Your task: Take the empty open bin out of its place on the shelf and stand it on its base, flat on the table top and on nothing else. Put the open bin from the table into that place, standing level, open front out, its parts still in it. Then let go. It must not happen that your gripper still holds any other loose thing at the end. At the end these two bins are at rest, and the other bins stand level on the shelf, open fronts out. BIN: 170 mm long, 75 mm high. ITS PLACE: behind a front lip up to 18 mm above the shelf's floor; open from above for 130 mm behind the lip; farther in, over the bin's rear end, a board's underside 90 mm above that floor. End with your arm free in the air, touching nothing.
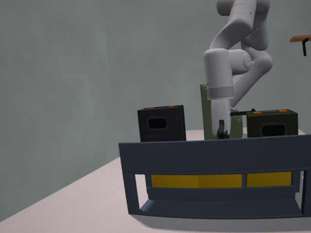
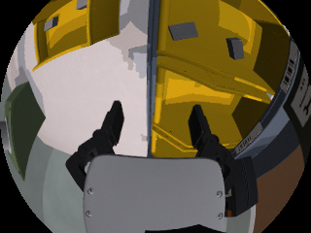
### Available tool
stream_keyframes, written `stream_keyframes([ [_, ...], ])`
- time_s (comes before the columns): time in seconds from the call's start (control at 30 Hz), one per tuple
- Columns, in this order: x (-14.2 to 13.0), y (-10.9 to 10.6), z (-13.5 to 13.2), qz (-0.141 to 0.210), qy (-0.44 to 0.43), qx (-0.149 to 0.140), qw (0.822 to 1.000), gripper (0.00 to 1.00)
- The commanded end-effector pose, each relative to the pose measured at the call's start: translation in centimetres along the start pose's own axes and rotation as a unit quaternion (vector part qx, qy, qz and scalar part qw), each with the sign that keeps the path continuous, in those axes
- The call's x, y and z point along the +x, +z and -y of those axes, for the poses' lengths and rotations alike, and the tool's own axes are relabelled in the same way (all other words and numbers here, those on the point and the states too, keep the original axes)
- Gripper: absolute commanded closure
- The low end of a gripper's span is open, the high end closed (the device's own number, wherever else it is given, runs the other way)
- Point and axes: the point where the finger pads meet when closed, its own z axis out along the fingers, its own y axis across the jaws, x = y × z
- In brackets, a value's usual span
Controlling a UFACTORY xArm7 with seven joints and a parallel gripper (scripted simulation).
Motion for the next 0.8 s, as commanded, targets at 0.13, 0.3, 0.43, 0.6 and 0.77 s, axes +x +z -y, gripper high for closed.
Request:
stream_keyframes([
  [0.13, -0.1, 0.55, -0.18, 0.001, 0.0, -0.002, 1.0, 0.05],
  [0.3, -0.1, 0.61, -0.18, 0.001, 0.0, -0.002, 1.0, 0.05],
  [0.43, -0.1, 0.61, -0.18, 0.001, 0.0, -0.002, 1.0, 0.05],
  [0.6, -0.1, 0.61, -0.18, 0.001, 0.0, -0.002, 1.0, 0.05],
  [0.77, -0.1, 0.61, -0.19, 0.001, 0.0, -0.002, 1.0, 0.05],
])
